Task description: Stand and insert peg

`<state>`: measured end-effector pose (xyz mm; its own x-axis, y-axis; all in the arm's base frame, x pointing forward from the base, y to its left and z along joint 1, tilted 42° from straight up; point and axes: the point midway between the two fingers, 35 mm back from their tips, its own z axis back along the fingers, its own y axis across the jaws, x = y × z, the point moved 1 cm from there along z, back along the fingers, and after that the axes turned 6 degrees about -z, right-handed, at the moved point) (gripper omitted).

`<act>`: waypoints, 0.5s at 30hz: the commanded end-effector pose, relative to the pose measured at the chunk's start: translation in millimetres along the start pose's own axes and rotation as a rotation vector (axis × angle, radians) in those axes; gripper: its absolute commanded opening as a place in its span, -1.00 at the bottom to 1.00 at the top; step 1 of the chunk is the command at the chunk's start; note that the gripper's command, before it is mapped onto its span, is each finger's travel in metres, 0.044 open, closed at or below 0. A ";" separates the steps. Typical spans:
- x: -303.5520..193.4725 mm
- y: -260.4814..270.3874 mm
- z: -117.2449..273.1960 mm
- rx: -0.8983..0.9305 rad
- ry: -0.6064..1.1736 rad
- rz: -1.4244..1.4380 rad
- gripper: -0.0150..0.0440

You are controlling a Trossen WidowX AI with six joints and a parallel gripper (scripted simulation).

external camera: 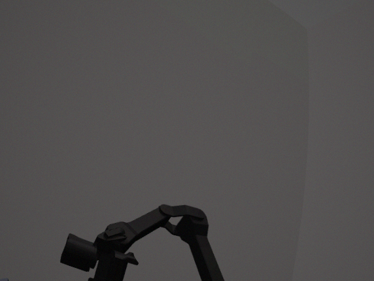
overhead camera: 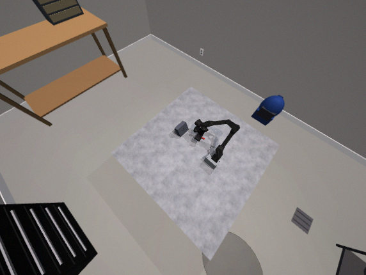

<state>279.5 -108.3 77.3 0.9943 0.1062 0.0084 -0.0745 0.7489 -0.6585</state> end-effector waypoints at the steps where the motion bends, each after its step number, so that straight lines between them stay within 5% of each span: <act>1: -1.9 1.2 1.5 0.009 -0.029 0.008 -0.33; 15: -8.1 0.5 9.2 0.022 -0.150 0.009 -0.33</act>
<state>272.5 -103.9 84.0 0.9761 0.1898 0.1057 -0.0775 0.7588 -0.6466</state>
